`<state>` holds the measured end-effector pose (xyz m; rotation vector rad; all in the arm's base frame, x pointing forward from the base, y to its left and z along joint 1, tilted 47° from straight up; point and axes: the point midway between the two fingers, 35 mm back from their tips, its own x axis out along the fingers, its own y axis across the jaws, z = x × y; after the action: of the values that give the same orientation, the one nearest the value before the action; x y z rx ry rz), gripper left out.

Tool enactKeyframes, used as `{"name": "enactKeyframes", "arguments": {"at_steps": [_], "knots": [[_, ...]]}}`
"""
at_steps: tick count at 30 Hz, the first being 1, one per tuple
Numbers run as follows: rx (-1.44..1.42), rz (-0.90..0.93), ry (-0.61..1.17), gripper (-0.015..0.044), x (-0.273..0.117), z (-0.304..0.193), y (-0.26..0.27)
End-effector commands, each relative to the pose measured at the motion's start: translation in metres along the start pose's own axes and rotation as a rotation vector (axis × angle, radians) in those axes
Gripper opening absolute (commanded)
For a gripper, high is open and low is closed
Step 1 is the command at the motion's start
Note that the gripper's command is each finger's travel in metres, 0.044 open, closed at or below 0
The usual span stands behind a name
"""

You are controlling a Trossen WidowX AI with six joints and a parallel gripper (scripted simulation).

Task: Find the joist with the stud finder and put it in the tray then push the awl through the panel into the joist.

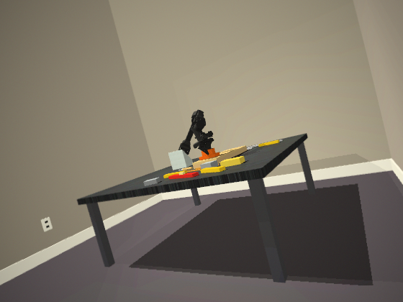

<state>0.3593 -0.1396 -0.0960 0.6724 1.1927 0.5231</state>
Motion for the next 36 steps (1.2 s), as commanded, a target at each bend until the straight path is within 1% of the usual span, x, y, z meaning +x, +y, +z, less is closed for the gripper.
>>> {"name": "enactKeyframes", "arguments": {"at_steps": [1,22,32,36], "knots": [[0.000,-0.004,0.002,0.0000,0.000,-0.001,-0.007],[-0.001,-0.006,0.002,0.0000,-0.001,-0.001,-0.036],[0.000,-0.002,0.000,0.0000,-0.001,0.000,-0.031],[0.000,-0.004,0.000,0.0000,-0.010,0.004,-0.033]]}}
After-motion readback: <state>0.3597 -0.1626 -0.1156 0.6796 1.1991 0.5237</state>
